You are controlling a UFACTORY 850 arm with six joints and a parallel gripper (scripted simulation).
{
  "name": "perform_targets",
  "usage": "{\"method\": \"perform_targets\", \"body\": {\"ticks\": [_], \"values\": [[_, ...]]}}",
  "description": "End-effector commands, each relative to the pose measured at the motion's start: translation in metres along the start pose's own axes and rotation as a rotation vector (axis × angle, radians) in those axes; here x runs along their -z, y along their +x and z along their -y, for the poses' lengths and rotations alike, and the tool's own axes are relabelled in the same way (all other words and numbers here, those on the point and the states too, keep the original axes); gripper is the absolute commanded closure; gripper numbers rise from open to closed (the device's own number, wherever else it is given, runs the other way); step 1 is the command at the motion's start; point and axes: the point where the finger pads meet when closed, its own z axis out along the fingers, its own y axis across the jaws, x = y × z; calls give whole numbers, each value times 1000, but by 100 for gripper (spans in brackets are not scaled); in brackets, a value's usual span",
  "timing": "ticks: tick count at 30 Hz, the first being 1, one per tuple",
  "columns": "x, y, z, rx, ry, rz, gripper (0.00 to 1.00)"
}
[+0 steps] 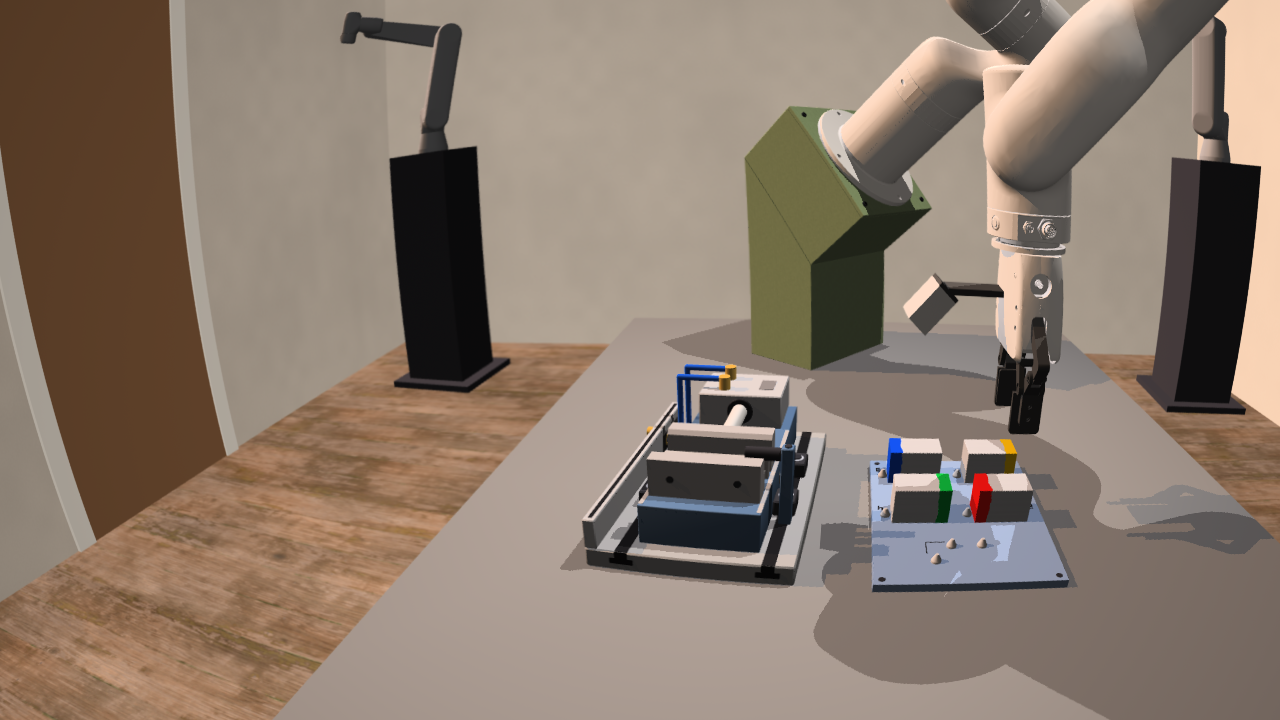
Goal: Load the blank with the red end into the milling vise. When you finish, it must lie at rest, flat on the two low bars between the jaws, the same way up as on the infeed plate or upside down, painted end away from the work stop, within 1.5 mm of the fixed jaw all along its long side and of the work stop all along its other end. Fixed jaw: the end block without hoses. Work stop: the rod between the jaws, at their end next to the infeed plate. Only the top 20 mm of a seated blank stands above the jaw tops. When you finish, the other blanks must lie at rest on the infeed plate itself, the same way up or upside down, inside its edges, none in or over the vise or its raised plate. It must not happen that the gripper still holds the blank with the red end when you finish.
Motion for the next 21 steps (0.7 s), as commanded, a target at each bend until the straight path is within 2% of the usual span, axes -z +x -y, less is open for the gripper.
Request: {"method": "perform_targets", "body": {"ticks": [1,21], "values": [[1,0,0,0,1,0,27],[3,1,0,0,1,0,27]]}}
